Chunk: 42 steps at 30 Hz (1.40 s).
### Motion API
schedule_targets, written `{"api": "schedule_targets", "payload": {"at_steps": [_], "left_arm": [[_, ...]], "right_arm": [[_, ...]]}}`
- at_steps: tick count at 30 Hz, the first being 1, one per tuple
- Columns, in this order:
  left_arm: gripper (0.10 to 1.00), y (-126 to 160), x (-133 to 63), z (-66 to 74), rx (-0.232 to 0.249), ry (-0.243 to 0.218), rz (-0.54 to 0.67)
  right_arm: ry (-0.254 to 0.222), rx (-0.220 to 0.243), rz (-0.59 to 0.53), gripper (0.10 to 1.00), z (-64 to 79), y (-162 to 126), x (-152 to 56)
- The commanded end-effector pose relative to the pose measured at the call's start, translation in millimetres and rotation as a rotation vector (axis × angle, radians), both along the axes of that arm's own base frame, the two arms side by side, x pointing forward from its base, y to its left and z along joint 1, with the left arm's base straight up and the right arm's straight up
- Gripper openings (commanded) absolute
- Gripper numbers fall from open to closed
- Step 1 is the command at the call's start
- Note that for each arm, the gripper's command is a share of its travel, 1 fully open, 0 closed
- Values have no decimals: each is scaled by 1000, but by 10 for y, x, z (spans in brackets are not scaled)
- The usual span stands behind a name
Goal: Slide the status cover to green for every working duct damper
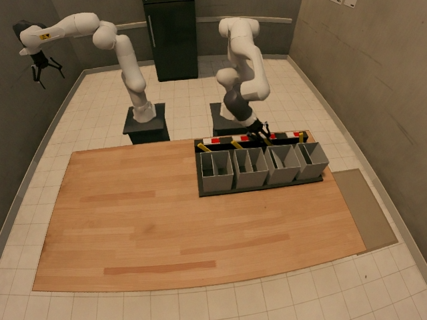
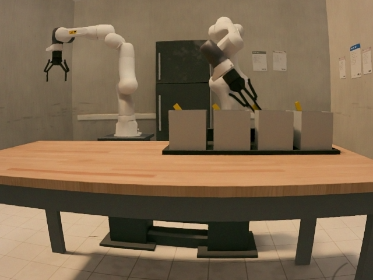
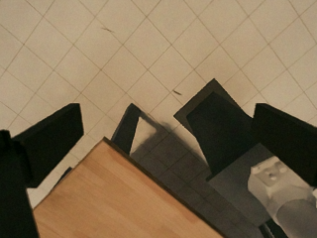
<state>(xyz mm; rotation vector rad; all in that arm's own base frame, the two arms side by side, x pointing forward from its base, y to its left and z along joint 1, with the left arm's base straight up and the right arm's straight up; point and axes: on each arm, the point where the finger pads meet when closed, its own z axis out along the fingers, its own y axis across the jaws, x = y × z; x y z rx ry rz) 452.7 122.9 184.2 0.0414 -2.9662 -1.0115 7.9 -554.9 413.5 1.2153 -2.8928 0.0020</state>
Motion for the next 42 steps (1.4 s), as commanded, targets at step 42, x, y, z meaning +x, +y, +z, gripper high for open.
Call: {"api": "schedule_targets", "payload": {"at_steps": [42], "left_arm": [[239, 28, -29, -13, 6, 1, 15]], "right_arm": [[-3, 3, 5, 1000, -6, 5, 4]]}}
